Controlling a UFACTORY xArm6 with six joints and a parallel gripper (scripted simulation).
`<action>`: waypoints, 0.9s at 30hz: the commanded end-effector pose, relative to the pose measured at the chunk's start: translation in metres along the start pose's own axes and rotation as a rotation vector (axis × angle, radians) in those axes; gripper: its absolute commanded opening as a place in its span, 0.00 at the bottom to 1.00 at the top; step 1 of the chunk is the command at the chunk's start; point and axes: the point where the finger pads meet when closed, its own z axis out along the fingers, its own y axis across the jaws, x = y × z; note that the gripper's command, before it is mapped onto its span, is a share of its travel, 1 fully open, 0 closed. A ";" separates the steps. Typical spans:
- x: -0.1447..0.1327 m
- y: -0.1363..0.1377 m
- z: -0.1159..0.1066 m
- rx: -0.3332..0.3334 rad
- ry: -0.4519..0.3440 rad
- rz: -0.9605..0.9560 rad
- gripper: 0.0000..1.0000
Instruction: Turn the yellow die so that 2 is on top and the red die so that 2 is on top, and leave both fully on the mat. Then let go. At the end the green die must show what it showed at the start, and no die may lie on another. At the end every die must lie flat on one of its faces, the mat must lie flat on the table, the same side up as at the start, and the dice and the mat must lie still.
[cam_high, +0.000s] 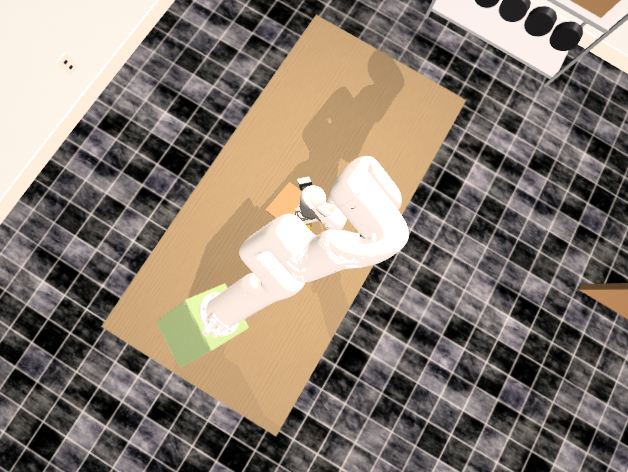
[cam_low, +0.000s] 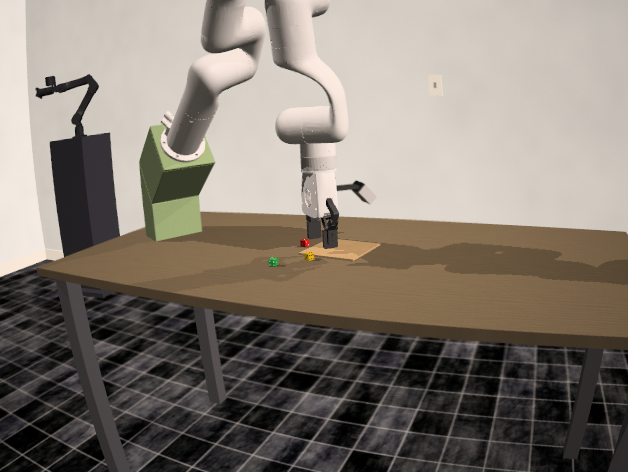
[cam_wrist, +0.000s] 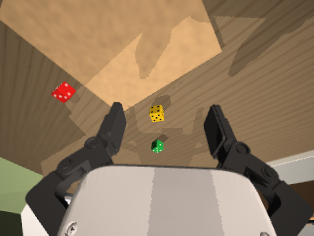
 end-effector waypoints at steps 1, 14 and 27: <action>0.001 0.000 0.000 -0.001 0.001 0.000 1.00; 0.001 0.000 0.000 -0.001 0.001 0.000 1.00; 0.003 -0.007 0.000 -0.001 0.001 0.000 1.00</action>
